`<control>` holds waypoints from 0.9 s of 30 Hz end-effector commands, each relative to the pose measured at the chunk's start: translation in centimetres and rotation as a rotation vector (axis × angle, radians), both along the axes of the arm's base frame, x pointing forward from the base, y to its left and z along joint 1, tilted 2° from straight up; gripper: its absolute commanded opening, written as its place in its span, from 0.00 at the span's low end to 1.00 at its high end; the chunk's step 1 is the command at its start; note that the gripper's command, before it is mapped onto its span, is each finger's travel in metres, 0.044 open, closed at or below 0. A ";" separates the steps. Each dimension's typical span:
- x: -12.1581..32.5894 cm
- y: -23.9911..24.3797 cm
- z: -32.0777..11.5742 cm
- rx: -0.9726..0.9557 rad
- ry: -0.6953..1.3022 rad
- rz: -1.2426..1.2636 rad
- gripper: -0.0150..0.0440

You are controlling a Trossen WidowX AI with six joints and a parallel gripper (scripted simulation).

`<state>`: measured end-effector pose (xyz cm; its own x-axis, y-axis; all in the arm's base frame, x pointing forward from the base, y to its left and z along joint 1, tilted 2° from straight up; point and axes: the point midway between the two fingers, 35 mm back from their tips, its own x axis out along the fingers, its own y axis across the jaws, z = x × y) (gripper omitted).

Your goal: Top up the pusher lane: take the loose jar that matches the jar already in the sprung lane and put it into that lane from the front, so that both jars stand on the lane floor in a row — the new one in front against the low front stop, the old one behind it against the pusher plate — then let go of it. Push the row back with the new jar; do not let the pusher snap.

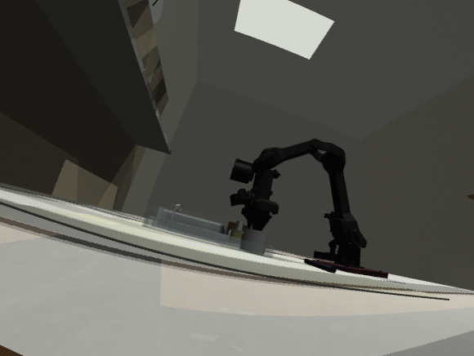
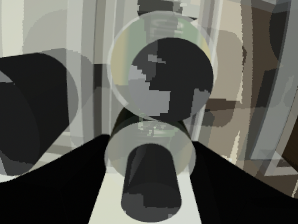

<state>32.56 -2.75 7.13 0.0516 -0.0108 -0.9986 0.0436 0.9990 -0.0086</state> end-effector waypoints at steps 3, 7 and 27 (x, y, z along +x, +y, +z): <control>0.0 0.0 0.0 -0.001 0.002 -0.003 0.52; 0.0 0.0 0.0 -0.001 0.002 -0.003 0.70; -1.6 0.1 2.1 -0.001 0.003 -0.003 0.77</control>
